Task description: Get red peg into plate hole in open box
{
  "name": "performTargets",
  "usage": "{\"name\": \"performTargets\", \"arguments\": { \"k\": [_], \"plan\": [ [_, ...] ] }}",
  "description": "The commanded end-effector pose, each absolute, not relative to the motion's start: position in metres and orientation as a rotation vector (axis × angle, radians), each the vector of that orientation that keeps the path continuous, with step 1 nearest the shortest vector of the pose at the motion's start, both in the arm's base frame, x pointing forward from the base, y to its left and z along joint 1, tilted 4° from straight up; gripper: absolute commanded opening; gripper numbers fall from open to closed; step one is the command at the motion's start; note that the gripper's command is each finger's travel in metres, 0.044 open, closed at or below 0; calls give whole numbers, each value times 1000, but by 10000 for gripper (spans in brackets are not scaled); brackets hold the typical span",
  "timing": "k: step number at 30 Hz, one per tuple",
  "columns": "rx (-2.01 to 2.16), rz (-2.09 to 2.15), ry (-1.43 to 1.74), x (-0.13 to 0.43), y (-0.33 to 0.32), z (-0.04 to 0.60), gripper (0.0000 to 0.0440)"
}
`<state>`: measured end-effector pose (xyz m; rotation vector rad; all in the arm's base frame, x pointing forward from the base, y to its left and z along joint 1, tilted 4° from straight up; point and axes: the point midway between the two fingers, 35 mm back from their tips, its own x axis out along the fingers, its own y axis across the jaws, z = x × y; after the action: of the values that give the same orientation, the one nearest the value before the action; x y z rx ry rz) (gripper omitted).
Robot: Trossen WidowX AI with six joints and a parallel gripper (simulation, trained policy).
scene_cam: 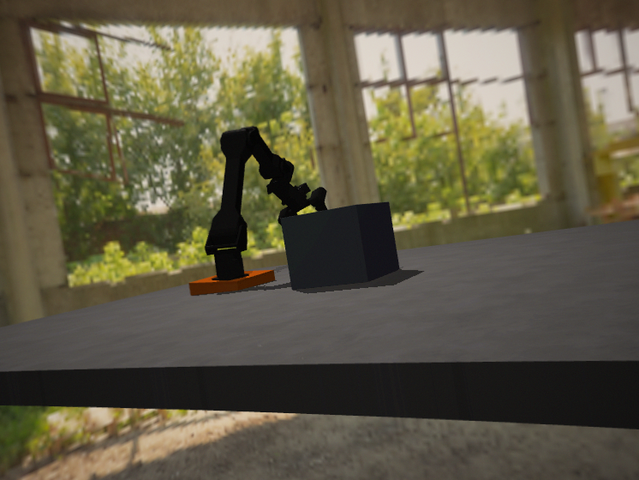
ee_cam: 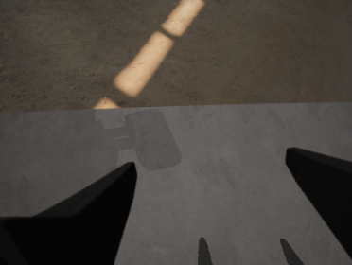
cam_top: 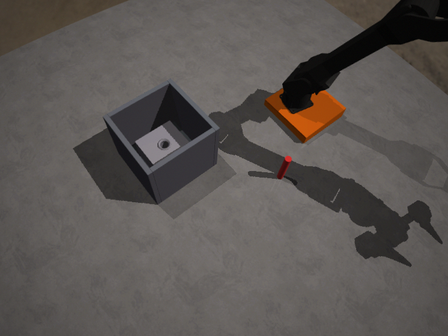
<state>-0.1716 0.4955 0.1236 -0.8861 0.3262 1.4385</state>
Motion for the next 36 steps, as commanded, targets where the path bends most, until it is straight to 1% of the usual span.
{"name": "performTargets", "arguments": {
  "k": [1,19,36],
  "plan": [
    [-829,1361,425,-136,494,126,440],
    [-501,926,834,26,459,131,440],
    [-131,487,1113,141,382,139,440]
  ]
}}
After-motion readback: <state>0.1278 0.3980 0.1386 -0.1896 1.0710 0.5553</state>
